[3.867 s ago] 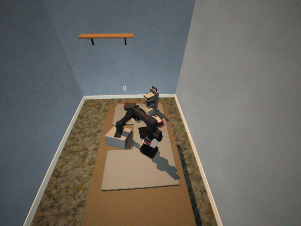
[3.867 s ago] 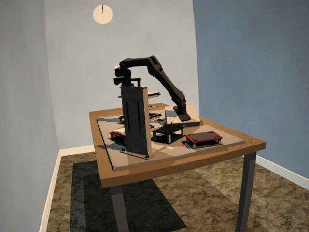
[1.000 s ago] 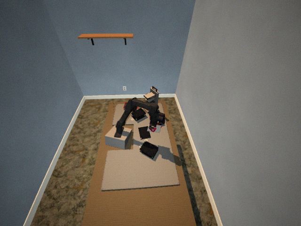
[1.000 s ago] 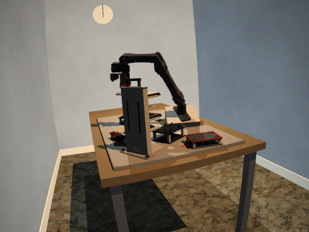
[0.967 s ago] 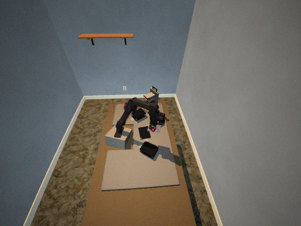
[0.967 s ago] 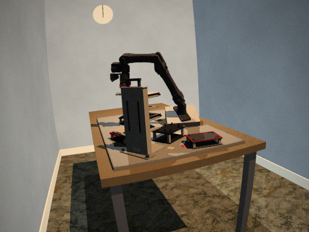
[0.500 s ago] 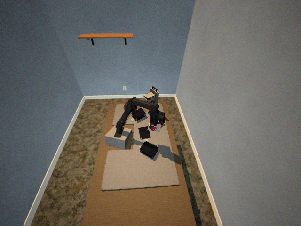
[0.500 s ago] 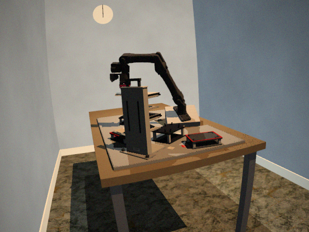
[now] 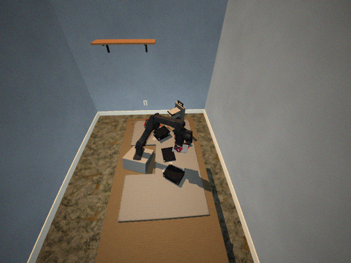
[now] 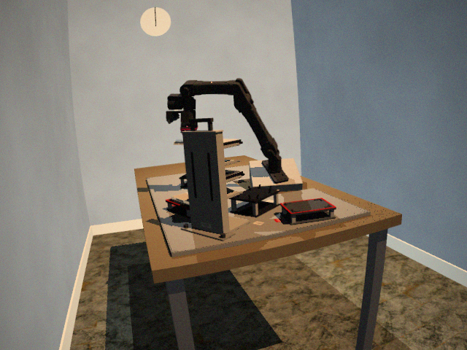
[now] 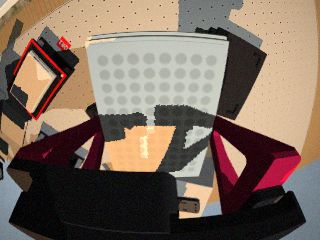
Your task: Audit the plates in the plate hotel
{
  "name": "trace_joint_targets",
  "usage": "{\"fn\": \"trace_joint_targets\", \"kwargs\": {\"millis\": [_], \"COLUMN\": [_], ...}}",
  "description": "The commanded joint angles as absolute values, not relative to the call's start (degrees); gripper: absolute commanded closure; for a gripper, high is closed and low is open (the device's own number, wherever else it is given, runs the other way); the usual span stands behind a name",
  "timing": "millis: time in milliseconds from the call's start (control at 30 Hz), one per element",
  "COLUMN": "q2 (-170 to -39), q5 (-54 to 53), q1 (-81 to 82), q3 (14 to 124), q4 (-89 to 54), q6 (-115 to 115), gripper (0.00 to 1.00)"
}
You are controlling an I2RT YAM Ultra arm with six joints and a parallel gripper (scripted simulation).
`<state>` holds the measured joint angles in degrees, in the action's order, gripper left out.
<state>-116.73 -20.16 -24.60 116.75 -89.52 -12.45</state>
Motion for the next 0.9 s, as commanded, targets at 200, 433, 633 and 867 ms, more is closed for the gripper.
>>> {"fn": "trace_joint_targets", "kwargs": {"millis": [200,433,633,867], "q2": [-112.28,-110.02,-108.84,-106.98], "q5": [-20.68,-20.83,-20.84,-20.82], "q1": [-21.62,-18.64,-16.84,-13.61], "q3": [114.26,112.92,112.32,111.6], "q4": [-90.0,-90.0,-90.0,-90.0], "q6": [-16.92,-20.47,-20.28,-16.94], "gripper": [0.14,0.14,0.14,0.14]}}
